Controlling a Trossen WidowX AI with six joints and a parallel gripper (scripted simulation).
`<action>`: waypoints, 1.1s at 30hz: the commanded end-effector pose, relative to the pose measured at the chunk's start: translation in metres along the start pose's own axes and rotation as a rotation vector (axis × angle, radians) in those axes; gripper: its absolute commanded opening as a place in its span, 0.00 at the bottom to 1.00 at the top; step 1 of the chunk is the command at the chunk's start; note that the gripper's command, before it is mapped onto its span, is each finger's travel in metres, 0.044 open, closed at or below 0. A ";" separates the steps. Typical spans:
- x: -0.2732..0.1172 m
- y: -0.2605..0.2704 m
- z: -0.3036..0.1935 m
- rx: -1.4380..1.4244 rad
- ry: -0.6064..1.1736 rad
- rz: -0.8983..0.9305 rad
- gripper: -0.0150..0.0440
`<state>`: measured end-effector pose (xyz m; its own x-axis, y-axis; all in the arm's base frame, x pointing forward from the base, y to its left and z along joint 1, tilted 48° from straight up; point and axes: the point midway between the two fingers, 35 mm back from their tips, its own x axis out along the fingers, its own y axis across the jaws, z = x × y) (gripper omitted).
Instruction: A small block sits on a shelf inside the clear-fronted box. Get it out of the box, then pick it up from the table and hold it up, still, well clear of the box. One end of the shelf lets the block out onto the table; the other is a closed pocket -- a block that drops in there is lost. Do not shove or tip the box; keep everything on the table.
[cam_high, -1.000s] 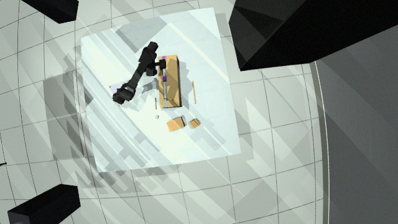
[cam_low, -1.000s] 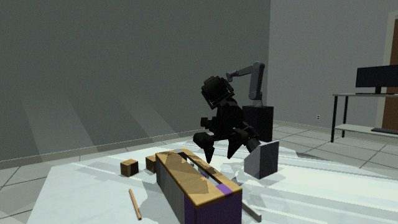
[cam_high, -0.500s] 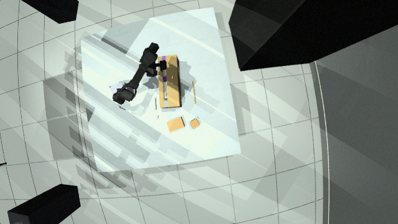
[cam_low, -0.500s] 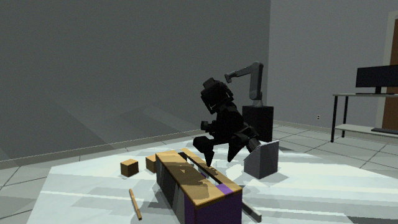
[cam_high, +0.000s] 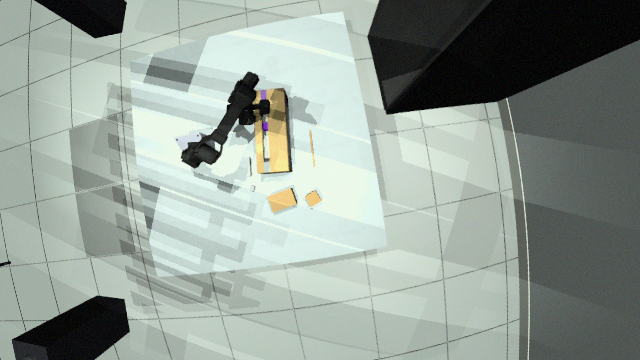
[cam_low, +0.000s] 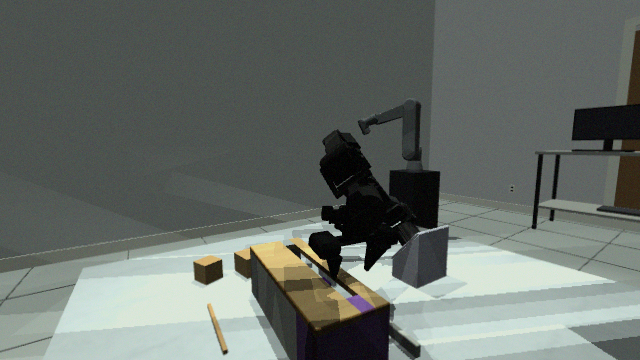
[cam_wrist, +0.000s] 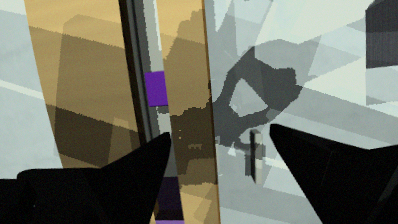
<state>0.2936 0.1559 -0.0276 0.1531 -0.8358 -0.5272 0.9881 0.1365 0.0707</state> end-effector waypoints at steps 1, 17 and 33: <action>0.010 0.000 -0.001 -0.008 -0.010 -0.005 0.93; 0.036 0.000 -0.002 -0.002 -0.018 -0.013 0.93; 0.040 0.000 0.011 0.009 -0.013 -0.014 0.93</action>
<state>0.2979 0.1215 -0.0461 0.1359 -0.8462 -0.5153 0.9907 0.1195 0.0650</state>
